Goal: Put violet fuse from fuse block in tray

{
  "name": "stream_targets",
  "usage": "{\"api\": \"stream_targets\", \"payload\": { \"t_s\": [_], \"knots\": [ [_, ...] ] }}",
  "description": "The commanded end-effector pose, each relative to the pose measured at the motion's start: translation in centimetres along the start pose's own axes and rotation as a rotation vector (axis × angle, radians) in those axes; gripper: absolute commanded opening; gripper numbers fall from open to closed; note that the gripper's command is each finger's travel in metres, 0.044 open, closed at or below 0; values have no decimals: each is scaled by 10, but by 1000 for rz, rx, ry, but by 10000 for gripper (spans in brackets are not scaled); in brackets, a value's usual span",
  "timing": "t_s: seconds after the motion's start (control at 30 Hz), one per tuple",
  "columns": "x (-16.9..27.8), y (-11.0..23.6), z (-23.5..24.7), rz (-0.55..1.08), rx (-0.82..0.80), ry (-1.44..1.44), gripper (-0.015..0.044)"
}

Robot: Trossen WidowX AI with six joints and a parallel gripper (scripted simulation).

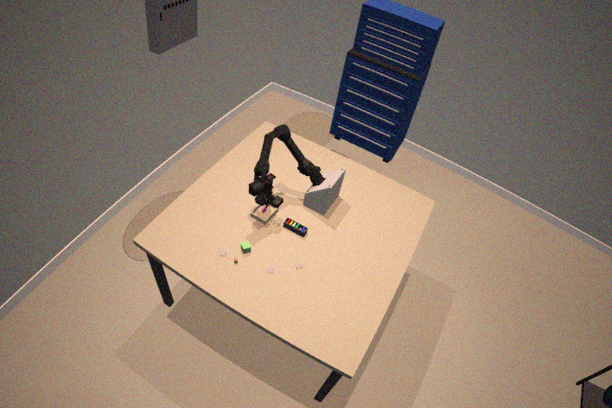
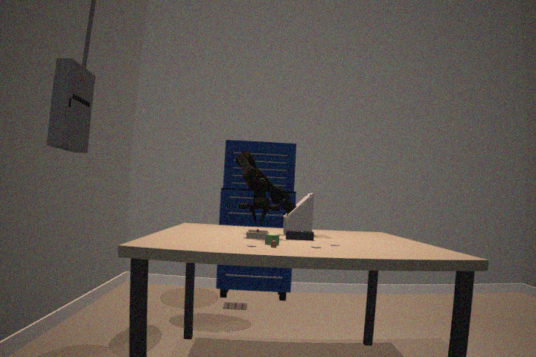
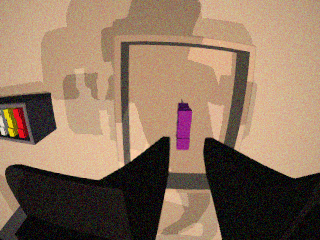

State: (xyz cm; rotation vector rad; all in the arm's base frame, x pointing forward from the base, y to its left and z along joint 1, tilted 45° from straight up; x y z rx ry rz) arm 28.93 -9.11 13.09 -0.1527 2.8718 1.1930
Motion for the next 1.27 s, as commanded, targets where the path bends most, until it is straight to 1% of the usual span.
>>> {"api": "stream_targets", "payload": {
  "t_s": [0.0,0.13,0.17,0.27,0.3,1.23],
  "knots": [
    [0,0,0,0,0,0,210],
    [0,0,0,0,0,0,315],
    [0,3,0,0,-1,0,330],
    [0,34,0,4,-5,4,330],
    [1,37,0,4,-5,4,330],
    [0,35,1,4,-9,8,330]
  ]
}}
Point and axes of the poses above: the point midway between the two fingers, 35 mm back from their tips, its own y axis back along the fingers, its own z axis across the jaws, x = y × z, the point moved 4 cm from there along y, back along the fingers, and after that the axes turned 4 degrees about -y, right-handed, at the moved point
